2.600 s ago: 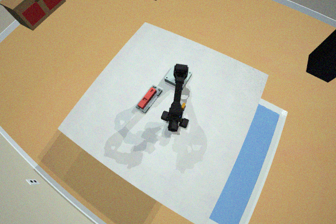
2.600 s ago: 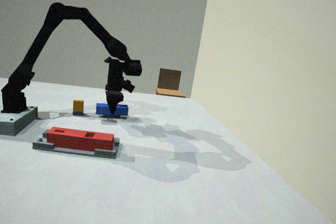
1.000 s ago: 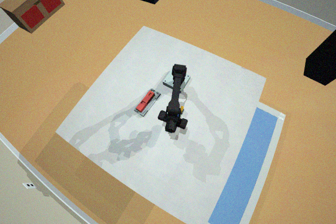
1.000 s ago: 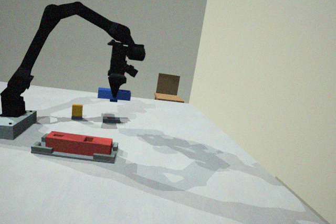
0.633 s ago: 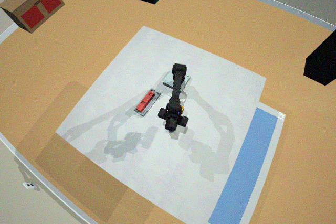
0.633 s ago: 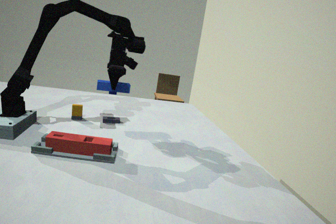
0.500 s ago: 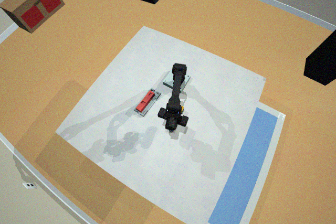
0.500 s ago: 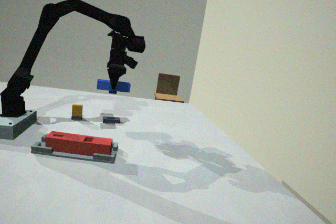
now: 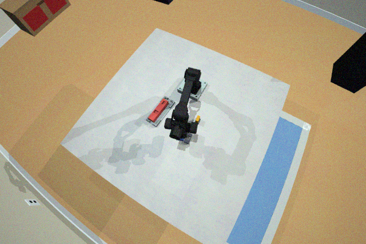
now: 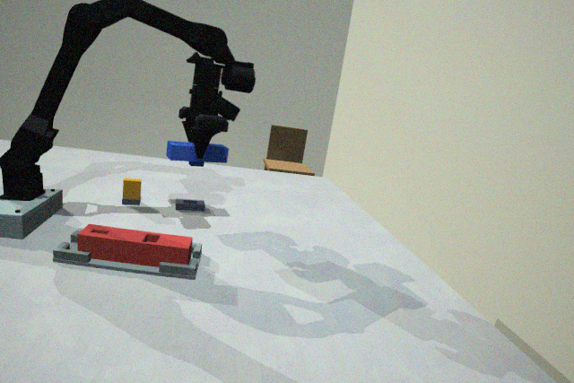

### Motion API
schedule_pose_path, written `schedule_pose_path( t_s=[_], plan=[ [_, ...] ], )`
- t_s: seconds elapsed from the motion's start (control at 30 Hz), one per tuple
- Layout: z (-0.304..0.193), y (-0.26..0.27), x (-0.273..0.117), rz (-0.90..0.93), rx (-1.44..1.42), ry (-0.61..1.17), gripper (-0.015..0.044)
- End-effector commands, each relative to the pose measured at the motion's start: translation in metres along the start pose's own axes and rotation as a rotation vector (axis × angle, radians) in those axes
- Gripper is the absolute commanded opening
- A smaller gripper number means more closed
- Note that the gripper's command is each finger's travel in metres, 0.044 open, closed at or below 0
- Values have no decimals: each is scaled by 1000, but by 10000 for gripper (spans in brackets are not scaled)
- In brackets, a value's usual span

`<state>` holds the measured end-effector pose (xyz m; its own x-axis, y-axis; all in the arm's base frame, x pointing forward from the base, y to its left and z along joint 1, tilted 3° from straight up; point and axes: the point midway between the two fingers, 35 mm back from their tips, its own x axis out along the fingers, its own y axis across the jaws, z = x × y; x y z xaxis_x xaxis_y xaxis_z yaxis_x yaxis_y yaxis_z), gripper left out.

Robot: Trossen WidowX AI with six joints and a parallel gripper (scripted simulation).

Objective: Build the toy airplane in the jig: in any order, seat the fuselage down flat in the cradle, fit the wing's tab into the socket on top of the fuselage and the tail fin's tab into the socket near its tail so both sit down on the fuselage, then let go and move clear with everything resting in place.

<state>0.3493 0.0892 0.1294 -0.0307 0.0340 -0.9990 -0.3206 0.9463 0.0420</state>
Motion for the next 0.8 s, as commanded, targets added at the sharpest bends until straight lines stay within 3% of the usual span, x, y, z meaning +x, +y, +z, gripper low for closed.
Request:
schedule_pose_path(
  t_s=[0.0, 0.77],
  plan=[
    [-3, -12, -1, -7, -53, -8, 0],
    [-26, -83, 10, -16, -387, -4, 0]
  ],
)
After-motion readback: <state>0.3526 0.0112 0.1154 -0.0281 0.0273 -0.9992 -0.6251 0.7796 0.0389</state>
